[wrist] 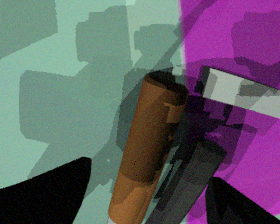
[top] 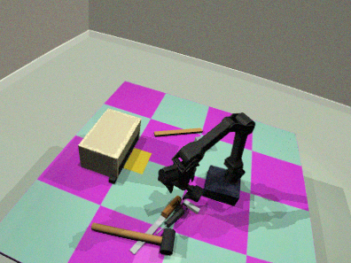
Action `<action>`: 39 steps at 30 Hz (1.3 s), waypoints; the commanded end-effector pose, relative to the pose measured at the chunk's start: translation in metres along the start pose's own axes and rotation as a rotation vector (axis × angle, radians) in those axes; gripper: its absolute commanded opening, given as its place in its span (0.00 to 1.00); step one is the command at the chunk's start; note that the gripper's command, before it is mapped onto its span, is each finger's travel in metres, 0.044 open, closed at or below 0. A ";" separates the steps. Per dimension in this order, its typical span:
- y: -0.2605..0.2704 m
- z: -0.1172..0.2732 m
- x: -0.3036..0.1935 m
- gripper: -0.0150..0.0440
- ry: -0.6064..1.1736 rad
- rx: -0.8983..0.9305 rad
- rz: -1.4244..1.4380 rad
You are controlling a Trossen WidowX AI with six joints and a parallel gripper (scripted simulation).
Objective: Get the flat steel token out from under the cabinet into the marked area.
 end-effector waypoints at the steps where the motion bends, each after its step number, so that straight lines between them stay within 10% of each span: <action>1: 0.000 0.000 0.000 0.71 -0.001 -0.002 0.042; 39: 0.000 0.000 0.000 0.71 -0.001 -0.002 0.345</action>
Point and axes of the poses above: the point midway between the two fingers, 35 mm back from their tips, its own z axis back along the fingers, its own y axis across the jaws, x = y × z, the point moved 6 cm from there along z, back along the fingers, and after that the axes turned 5 degrees about z, right-handed, at the moved point
